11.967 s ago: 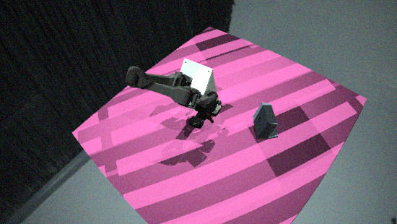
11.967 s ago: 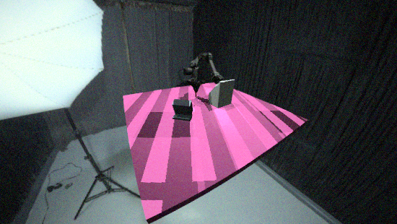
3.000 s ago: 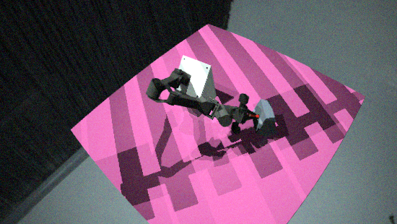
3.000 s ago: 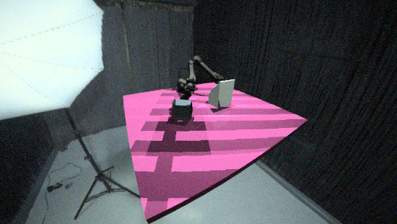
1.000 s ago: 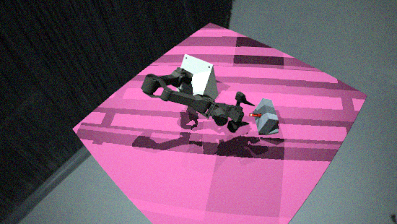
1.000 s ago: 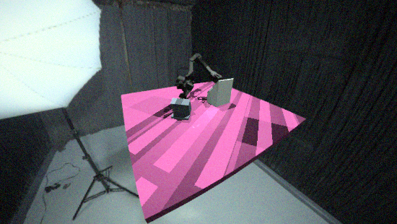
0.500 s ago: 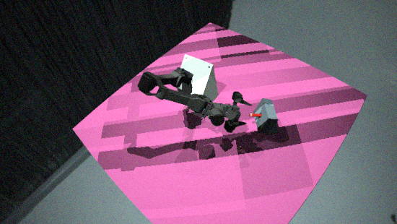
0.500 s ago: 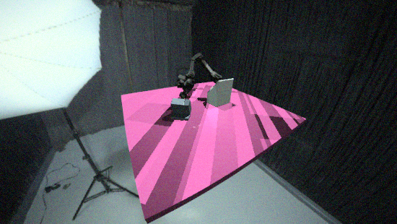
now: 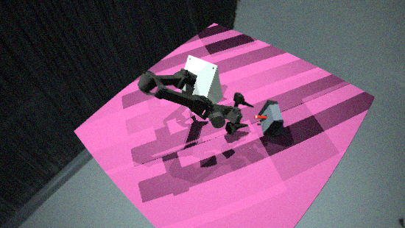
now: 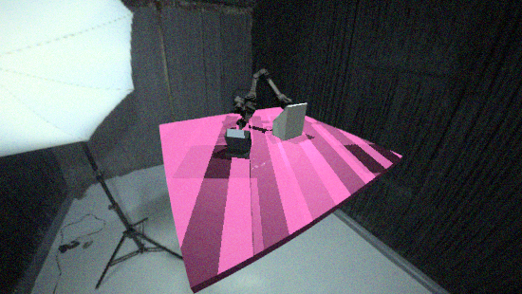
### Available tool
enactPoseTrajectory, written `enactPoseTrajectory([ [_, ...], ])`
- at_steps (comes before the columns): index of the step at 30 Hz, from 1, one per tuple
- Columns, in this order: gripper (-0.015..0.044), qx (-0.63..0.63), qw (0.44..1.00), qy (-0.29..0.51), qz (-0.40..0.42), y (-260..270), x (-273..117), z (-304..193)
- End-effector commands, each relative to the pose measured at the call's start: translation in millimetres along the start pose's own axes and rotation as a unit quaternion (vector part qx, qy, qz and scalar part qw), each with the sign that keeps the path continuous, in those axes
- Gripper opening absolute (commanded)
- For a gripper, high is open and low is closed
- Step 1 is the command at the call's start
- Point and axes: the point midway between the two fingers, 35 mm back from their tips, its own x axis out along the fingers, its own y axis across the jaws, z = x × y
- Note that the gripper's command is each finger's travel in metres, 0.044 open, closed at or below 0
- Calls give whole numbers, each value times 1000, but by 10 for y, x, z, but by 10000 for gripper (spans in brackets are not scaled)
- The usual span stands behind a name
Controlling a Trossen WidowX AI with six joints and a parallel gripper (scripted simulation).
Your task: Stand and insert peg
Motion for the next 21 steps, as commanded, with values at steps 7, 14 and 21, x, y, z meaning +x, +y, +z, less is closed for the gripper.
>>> enactPoseTrajectory([
  [7, 440, -2, 1000, -4, 2, 4, -125, 20],
  [14, 440, -2, 1000, -4, 2, -2, -199, 11],
  [21, 440, -2, 1000, -4, 1, -10, -265, -3],
])
